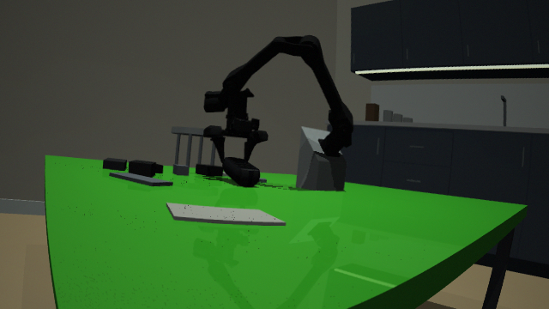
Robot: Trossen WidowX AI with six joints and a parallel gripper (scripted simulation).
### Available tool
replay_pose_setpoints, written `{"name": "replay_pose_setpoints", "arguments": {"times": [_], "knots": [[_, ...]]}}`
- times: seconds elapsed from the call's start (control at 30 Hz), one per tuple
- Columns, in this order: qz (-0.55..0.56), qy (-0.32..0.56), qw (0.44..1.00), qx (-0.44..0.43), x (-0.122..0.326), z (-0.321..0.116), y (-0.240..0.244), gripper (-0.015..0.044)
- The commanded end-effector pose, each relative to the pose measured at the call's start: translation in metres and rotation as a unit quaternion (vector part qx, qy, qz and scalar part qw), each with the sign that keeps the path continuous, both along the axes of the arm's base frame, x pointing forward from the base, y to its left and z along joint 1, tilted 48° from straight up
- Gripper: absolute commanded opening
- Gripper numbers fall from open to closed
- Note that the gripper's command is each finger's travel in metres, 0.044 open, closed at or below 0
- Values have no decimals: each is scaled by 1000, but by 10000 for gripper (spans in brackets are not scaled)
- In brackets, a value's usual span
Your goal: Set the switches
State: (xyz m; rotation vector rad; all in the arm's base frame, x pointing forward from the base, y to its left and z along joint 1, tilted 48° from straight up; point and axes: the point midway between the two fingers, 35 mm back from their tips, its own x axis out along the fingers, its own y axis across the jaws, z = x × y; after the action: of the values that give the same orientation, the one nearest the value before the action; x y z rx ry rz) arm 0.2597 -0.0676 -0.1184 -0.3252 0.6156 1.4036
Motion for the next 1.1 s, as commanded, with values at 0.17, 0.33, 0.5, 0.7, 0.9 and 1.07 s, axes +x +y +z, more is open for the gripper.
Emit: {"name": "replay_pose_setpoints", "arguments": {"times": [0.17, 0.33, 0.5, 0.7, 0.9, 1.07], "knots": [[-1, -3, 1000, -12, 2, 11, -4, 336], [0, -2, 1000, -16, 3, 15, -5, 336], [0, -1, 1000, -22, 3, 19, -6, 336], [1, 0, 1000, -28, 4, 24, -7, 336], [2, 1, 999, -34, 4, 29, -7, 336], [3, 2, 999, -39, 5, 33, -8, 336]]}}
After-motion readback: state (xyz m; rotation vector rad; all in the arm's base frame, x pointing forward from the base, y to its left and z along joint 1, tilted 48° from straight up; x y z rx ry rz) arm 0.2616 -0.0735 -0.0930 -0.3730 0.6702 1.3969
